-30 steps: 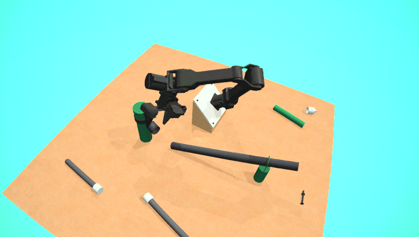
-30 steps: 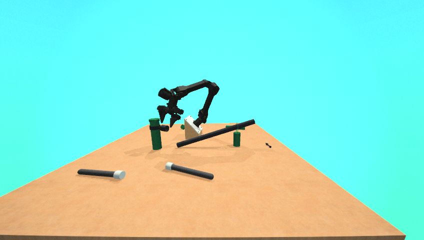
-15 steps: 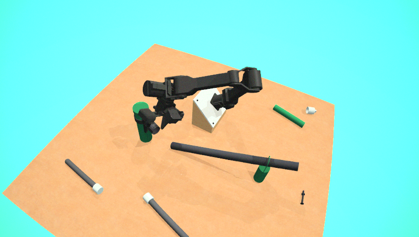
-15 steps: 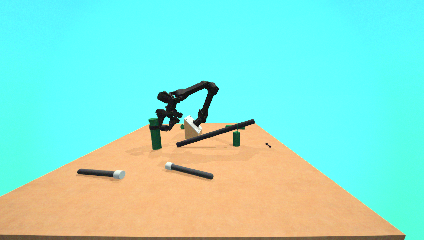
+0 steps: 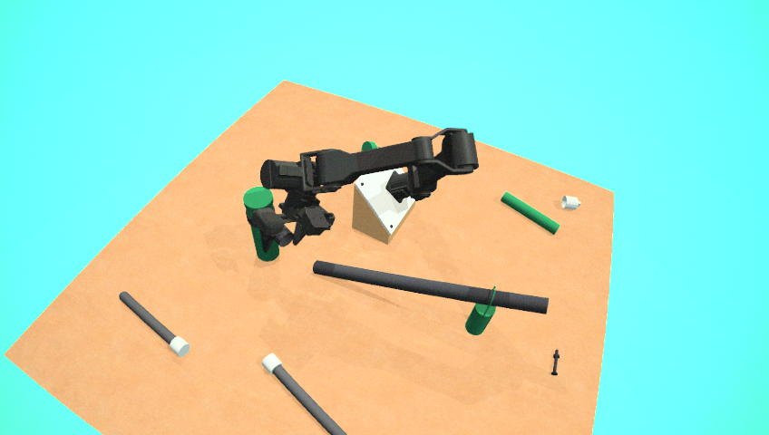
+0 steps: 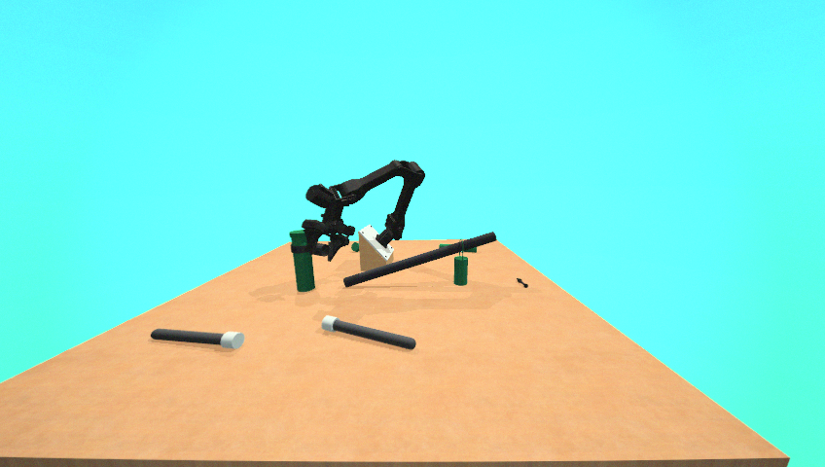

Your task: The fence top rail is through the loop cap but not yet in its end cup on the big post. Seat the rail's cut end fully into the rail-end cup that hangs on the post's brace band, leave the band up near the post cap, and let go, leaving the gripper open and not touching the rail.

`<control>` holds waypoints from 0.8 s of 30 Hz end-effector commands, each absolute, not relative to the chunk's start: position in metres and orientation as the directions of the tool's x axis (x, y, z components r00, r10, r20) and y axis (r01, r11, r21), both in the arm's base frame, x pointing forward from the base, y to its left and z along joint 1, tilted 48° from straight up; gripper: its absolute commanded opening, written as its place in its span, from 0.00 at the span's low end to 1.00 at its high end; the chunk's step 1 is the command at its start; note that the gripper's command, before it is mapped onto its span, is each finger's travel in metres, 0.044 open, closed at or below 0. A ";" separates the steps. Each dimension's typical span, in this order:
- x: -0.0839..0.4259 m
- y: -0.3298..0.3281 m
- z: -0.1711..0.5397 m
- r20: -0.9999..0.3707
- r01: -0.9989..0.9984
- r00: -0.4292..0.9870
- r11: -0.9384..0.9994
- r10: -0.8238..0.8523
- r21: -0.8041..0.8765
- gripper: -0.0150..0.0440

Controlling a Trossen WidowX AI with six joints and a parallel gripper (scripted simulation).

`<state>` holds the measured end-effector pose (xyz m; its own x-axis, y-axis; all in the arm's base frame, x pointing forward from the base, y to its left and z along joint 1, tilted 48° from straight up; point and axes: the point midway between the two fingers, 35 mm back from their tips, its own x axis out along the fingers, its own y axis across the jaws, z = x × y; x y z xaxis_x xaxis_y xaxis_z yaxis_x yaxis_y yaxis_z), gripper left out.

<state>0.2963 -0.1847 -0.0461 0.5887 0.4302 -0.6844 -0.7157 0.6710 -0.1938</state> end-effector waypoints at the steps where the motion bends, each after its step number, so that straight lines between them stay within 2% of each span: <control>1: 0.296 -0.183 -0.049 -0.681 -0.715 0.588 0.675 0.436 -0.185 0.91; 11: 0.296 -0.183 -0.049 -0.681 -0.715 0.588 0.675 0.436 -0.185 0.47; 14: 0.296 -0.183 -0.049 -0.681 -0.715 0.588 0.675 0.436 -0.185 0.43; 18: 0.294 -0.182 -0.048 -0.672 -0.723 0.592 0.661 0.444 -0.201 0.25; 24: 0.290 -0.180 -0.048 -0.656 -0.737 0.600 0.637 0.458 -0.229 0.25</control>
<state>0.2919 -0.1813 -0.0479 0.5961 0.4503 -0.6648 -0.7313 0.6463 -0.2180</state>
